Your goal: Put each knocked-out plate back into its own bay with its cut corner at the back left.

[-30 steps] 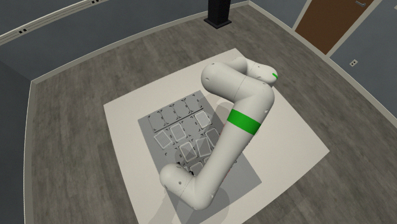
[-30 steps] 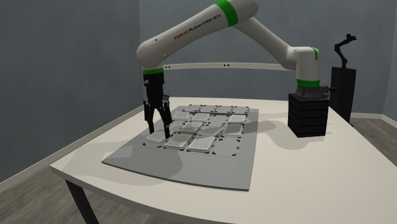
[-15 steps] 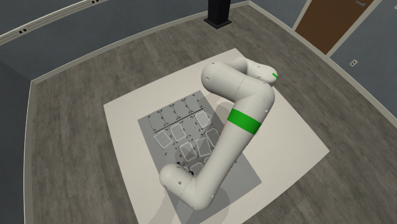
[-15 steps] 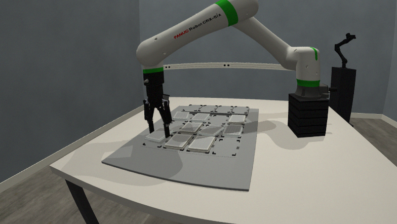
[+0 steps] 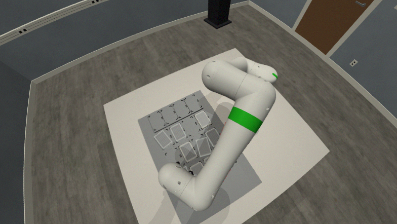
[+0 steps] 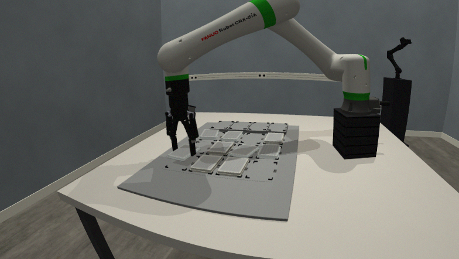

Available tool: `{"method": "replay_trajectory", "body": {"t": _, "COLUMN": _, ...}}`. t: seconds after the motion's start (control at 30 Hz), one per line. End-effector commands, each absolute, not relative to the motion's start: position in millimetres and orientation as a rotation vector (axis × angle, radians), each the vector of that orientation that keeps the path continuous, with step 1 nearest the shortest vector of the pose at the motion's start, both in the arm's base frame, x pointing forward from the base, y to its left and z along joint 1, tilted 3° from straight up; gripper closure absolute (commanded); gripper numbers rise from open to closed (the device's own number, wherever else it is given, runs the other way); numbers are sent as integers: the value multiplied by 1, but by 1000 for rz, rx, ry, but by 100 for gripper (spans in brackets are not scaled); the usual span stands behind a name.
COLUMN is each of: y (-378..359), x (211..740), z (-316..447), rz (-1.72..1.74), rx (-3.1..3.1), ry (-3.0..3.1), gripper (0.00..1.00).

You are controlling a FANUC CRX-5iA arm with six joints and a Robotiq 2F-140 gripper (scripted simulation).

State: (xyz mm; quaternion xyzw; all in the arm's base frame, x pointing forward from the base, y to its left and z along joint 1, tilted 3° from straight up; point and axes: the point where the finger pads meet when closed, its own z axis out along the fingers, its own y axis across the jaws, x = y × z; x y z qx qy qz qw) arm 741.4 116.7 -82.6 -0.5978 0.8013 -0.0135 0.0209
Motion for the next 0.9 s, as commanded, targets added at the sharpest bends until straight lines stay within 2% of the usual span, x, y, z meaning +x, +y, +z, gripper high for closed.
{"method": "replay_trajectory", "body": {"t": 0.0, "y": 117, "x": 742, "z": -76, "rz": -44, "rx": -1852, "ry": 2482, "gripper": 90}}
{"method": "replay_trajectory", "body": {"t": 0.87, "y": 140, "x": 745, "z": -67, "rz": -49, "rx": -2023, "ry": 2348, "gripper": 90}}
